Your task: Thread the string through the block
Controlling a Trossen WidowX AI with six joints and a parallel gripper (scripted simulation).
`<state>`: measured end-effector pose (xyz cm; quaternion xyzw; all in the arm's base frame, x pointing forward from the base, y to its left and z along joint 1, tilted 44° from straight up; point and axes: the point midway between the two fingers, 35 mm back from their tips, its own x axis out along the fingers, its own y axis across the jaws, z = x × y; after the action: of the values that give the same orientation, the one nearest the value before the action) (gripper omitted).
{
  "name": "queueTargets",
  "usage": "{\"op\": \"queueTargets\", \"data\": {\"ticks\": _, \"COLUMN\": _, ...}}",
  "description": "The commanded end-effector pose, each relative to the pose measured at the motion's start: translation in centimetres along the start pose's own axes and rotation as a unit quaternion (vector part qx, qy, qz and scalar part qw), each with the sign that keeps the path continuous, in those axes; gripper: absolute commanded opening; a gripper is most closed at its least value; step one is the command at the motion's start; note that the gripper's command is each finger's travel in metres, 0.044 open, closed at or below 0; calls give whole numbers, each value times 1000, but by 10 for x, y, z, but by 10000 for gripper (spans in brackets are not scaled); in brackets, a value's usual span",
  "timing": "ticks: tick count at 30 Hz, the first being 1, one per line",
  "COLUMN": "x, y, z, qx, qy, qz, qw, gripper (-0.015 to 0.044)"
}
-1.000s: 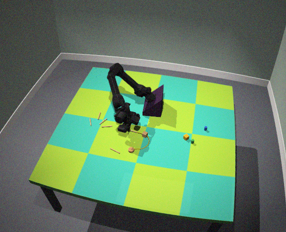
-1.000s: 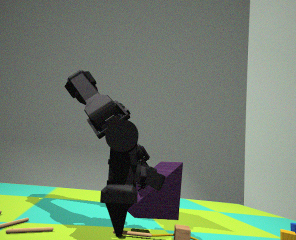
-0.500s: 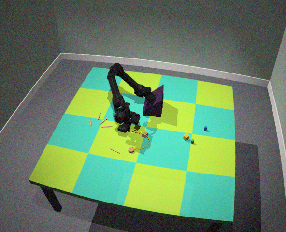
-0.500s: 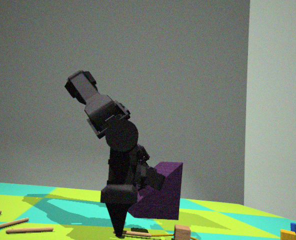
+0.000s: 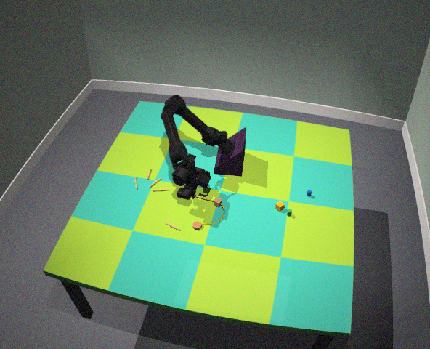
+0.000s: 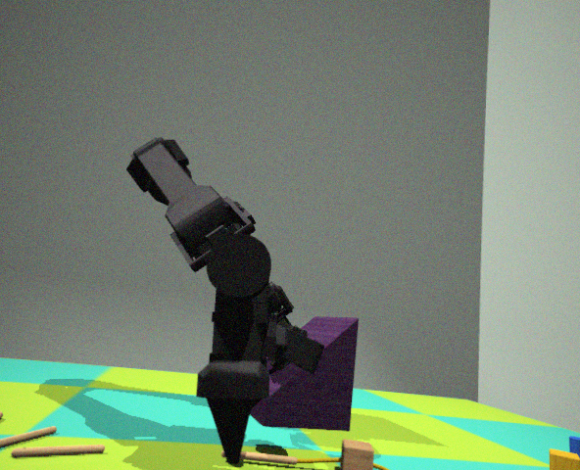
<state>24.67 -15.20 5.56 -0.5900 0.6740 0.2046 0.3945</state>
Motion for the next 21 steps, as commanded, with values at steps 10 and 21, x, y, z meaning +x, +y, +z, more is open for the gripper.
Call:
{"op": "queueTargets", "data": {"ticks": 10, "x": 2, "y": -1, "z": -2, "qx": 3, "qy": 1, "qz": 0, "qw": 1000, "gripper": 0}}
{"op": "queueTargets", "data": {"ticks": 21, "x": 0, "y": 0, "z": 0, "qx": 0, "qy": 0, "qz": 0, "qw": 1000, "gripper": 131}}
